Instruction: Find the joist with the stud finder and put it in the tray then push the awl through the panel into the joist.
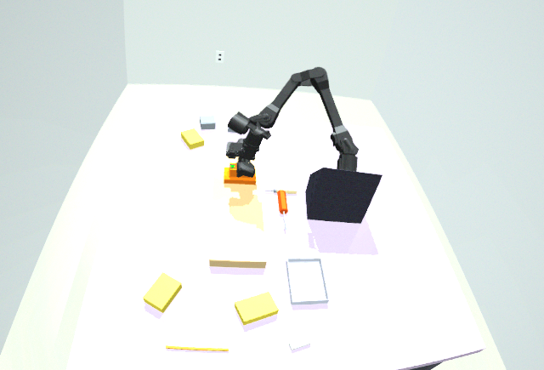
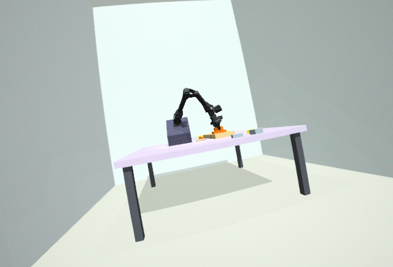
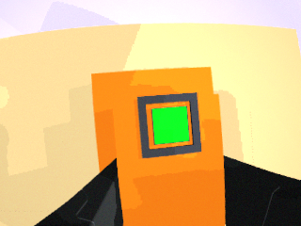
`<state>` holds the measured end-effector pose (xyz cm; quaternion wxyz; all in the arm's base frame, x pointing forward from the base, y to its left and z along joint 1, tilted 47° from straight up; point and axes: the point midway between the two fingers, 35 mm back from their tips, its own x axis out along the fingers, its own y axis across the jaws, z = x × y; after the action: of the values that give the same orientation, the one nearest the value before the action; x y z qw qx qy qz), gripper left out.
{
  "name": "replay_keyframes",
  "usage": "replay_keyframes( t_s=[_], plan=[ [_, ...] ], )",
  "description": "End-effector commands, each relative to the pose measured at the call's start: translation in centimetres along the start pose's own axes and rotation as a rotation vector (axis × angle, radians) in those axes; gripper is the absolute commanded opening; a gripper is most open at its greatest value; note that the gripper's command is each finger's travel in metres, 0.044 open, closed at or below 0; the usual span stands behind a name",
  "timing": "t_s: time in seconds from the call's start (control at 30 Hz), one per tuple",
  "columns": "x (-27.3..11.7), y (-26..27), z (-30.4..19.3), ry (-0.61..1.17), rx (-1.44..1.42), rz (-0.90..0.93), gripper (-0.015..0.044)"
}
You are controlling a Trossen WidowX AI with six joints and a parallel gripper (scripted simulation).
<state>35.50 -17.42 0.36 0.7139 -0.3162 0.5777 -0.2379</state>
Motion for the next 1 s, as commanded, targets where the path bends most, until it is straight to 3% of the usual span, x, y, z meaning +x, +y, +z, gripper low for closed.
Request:
replay_keyframes(
  t_s=[0.0,0.97],
  plan=[
    [0.1,-0.9,0.1,0.001,0.005,-0.004,0.0000],
    [0.0,-4.9,0.1,0.001,0.005,-0.006,0.0000]
  ],
)
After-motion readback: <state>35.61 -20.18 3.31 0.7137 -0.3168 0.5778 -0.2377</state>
